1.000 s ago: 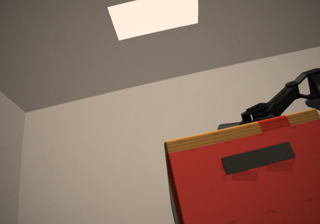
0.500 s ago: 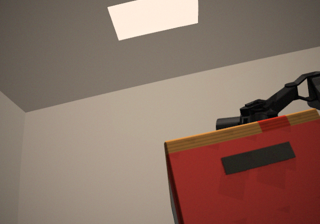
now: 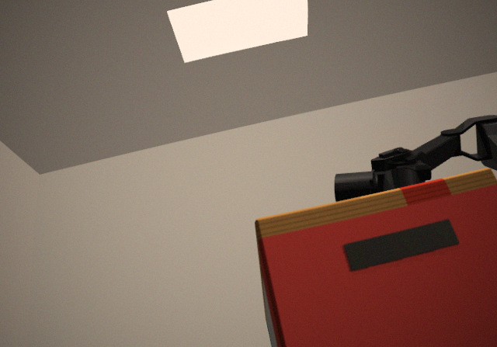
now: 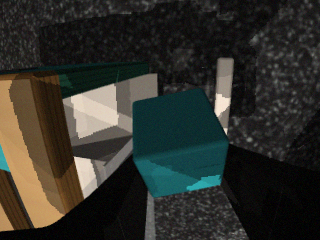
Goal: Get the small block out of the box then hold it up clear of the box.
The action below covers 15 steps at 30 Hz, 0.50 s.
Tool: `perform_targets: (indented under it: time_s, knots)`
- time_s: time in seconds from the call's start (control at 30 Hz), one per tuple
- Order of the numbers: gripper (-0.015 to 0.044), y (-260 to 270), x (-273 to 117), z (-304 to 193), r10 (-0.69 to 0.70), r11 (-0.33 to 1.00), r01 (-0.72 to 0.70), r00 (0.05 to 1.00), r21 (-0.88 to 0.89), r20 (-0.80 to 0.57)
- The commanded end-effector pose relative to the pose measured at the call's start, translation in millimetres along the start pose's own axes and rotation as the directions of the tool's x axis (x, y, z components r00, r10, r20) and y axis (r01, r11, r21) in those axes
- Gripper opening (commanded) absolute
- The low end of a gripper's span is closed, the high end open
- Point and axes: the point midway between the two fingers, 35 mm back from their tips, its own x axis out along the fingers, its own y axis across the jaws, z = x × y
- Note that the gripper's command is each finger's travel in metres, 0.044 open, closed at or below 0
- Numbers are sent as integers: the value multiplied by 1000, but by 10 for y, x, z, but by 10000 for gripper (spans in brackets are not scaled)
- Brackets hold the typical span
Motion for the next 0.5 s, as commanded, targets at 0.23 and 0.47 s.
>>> perform_targets:
  time_s: [0.23, 0.47]
  knots:
    - [0, 8, -71, -37, -17, 906, 22, 1000, -423, 15]
    - [0, 6, -121, -59, -26, 743, 37, 999, -668, 27]
